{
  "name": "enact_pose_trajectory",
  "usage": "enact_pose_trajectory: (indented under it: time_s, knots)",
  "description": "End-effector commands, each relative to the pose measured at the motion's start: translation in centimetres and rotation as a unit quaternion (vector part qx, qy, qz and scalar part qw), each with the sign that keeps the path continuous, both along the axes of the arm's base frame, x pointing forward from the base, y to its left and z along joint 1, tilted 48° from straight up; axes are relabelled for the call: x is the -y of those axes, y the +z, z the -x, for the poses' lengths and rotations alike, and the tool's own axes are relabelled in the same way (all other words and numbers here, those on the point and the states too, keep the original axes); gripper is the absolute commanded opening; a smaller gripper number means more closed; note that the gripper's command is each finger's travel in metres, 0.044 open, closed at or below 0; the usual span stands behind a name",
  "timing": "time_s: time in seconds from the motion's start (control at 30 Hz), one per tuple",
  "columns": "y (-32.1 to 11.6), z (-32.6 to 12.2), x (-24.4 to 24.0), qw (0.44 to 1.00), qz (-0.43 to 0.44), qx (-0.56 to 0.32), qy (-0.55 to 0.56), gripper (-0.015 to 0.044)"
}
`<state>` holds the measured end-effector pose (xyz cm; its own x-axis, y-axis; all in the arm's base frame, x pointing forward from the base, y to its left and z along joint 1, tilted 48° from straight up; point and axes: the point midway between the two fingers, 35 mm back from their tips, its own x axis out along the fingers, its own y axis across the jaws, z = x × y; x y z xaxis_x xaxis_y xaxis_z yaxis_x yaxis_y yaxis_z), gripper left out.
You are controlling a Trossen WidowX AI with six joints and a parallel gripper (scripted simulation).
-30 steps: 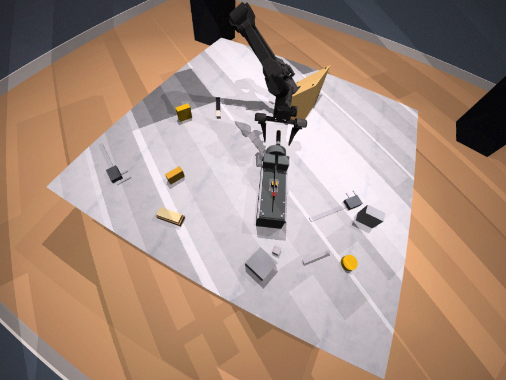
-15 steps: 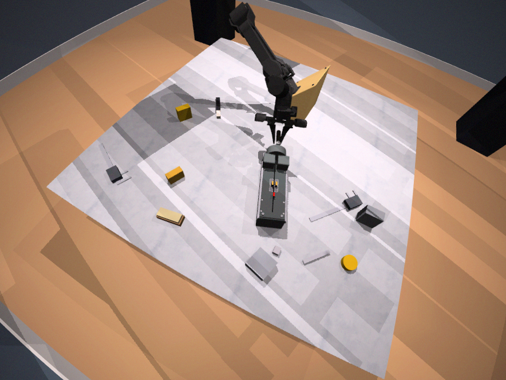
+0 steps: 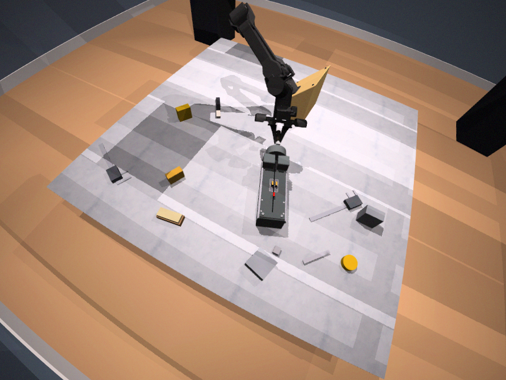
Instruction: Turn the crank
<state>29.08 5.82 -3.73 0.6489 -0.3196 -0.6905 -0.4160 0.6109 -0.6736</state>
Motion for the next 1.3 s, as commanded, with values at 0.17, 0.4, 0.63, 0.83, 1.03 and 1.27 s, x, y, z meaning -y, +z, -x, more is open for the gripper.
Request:
enact_pose_trajectory:
  time_s: [0.17, 0.4, 0.63, 0.83, 1.03, 1.27]
  knots:
    - [0.7, -0.4, 0.6, 1.000, 0.001, 0.001, -0.001, 0.0000]
    - [0.9, -0.6, 1.0, 1.000, 0.002, 0.001, -0.001, 0.0000]
    - [1.0, -0.8, 1.5, 1.000, 0.002, 0.001, -0.001, 0.0000]
    - [1.1, -1.0, 2.0, 1.000, 0.002, 0.001, -0.001, 0.0000]
    - [1.0, -1.2, 2.7, 1.000, 0.002, 0.001, -0.001, 0.0000]
    - [0.6, -1.4, 3.7, 1.000, 0.003, 0.001, -0.001, 0.0000]
